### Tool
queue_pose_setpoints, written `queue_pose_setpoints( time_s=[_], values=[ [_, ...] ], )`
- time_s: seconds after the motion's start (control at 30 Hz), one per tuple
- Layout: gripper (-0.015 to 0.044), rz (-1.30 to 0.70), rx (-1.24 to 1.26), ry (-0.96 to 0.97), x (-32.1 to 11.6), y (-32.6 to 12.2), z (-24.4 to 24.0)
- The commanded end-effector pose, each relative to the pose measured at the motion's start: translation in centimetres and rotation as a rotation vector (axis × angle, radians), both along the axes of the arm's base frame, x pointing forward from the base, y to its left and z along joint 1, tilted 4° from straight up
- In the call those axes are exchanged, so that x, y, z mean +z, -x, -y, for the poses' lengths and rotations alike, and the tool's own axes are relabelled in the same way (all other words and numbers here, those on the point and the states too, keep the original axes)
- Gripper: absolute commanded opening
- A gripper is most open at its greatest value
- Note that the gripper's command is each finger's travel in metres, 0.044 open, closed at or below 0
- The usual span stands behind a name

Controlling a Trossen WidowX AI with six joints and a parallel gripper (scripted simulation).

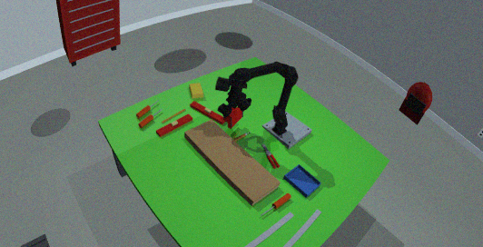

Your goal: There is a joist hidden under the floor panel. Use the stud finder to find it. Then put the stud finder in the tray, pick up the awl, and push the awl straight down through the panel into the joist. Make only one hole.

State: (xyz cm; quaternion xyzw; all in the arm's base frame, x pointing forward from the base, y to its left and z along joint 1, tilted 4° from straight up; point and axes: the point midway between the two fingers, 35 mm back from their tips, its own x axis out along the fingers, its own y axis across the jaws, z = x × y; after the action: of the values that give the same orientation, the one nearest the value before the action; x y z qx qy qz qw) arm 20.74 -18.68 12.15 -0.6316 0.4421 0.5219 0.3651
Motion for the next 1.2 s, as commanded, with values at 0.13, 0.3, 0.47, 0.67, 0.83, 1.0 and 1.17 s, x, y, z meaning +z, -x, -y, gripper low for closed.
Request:
queue_pose_setpoints(
  time_s=[0.13,0.3,0.47,0.67,0.83,1.0,1.17],
  values=[
    [0.0,0.016,-0.005,0.052,-0.02,0.09,-0.08],
    [0.0,0.027,-0.005,0.079,-0.05,0.11,-0.15],
    [0.0,0.037,-0.006,0.105,-0.08,0.13,-0.22],
    [0.0,0.045,-0.006,0.124,-0.11,0.15,-0.27],
    [0.0,0.053,-0.005,0.151,-0.15,0.16,-0.33],
    [0.0,0.062,-0.004,0.178,-0.19,0.18,-0.4],
    [0.0,0.072,-0.004,0.206,-0.23,0.2,-0.46]
  ],
)
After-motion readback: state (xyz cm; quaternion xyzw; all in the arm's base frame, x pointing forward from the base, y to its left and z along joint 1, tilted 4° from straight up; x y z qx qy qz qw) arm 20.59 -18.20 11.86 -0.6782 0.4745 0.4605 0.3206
